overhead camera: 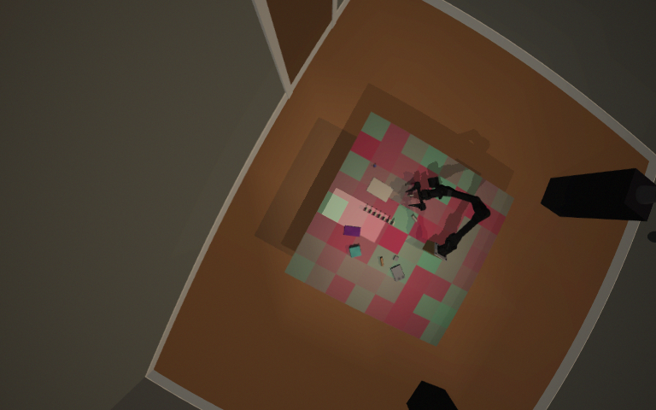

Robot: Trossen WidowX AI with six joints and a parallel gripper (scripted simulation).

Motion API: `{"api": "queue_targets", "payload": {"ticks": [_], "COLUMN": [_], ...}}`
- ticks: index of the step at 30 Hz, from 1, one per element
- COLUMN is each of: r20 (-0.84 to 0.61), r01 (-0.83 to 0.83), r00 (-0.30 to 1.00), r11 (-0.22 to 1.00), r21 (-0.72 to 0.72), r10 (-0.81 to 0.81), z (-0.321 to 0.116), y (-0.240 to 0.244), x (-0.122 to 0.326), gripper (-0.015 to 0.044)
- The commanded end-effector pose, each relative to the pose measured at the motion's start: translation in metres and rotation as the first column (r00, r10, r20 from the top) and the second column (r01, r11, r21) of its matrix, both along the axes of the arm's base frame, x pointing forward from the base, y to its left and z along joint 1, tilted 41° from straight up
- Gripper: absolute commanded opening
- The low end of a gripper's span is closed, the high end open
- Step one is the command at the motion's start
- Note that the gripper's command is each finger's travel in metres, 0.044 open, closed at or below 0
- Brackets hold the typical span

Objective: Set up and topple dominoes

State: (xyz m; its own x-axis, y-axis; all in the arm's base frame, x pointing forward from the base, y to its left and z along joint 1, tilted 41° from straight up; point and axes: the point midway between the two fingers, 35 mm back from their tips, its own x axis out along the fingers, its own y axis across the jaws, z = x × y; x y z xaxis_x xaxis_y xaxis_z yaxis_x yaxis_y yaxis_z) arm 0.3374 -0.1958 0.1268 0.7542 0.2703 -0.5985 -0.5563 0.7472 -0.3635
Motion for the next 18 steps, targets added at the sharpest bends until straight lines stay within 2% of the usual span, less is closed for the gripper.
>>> {"api": "queue_targets", "payload": {"ticks": [1,4,8,11,18], "r20": [-0.256,-0.396,-0.493,-0.476,-0.36], "r01": [0.268,0.489,0.746,0.868,0.958], "r00": [0.935,0.807,0.55,0.338,0.047], "r11": [0.961,0.871,0.661,0.464,0.144], "r21": [0.064,0.034,-0.073,-0.175,-0.249], "r10": [-0.244,-0.438,-0.674,-0.812,-0.932], "z": [-0.005,-0.006,-0.005,0.0,0.014], "y": [0.011,0.016,0.023,0.027,0.016], "x": [0.017,0.022,0.02,0.015,0.002], "gripper": [0.044,0.044,0.044,0.044,0.044]}}
